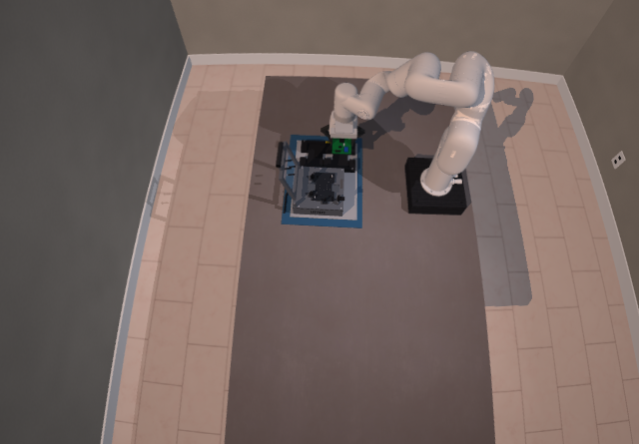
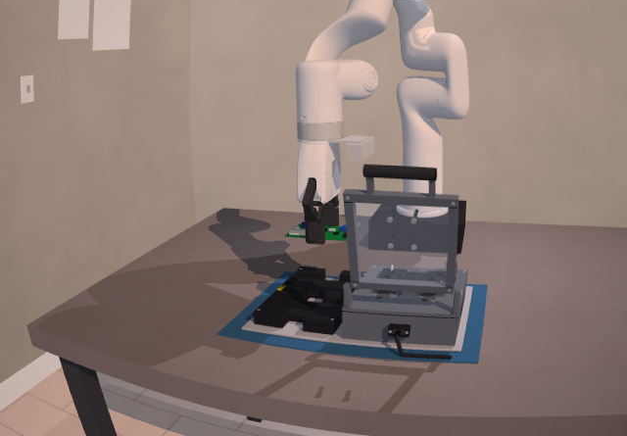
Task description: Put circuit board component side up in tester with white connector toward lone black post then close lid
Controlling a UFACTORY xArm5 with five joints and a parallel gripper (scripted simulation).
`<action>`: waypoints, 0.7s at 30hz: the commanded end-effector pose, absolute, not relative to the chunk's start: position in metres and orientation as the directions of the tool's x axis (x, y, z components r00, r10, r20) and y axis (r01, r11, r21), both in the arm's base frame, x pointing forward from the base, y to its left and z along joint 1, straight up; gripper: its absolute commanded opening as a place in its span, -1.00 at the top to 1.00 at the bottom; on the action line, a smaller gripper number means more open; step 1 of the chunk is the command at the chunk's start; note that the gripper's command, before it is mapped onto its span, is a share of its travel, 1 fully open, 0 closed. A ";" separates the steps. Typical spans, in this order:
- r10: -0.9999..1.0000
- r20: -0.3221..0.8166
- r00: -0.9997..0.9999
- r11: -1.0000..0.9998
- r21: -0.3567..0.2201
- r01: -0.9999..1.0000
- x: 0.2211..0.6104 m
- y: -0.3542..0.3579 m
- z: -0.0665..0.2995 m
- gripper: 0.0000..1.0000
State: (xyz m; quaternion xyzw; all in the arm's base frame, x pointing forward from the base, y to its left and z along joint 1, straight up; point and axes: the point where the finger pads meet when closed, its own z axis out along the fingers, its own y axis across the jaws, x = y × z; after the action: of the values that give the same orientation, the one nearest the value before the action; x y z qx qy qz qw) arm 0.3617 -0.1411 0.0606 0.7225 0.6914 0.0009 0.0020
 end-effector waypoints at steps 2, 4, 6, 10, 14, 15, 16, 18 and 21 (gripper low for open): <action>0.999 -0.003 0.033 -0.033 0.008 0.999 0.363 -0.142 0.062 -0.58; 1.000 -0.003 0.027 -0.027 0.008 1.000 0.363 -0.142 0.062 -0.58; 1.000 -0.003 0.020 -0.020 0.007 1.000 0.363 -0.142 0.062 -0.58; 1.000 -0.003 0.012 -0.012 0.007 1.000 0.363 -0.142 0.062 -0.58; 1.000 -0.003 -0.007 0.007 0.007 1.000 0.363 -0.142 0.062 -0.58; 1.000 -0.003 -0.013 0.013 0.007 1.000 0.363 -0.142 0.062 -0.58; 1.000 -0.003 -0.019 0.019 0.007 1.000 0.363 -0.142 0.062 -0.58; 0.999 -0.003 -0.032 0.032 0.007 0.999 0.363 -0.142 0.062 -0.58; 0.999 -0.003 -0.054 0.054 0.007 0.999 0.363 -0.142 0.062 -0.58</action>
State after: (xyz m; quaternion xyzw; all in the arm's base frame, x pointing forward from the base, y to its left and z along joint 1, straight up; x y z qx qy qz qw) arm 0.3617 -0.1411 0.0606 0.6975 0.7165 0.0008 0.0020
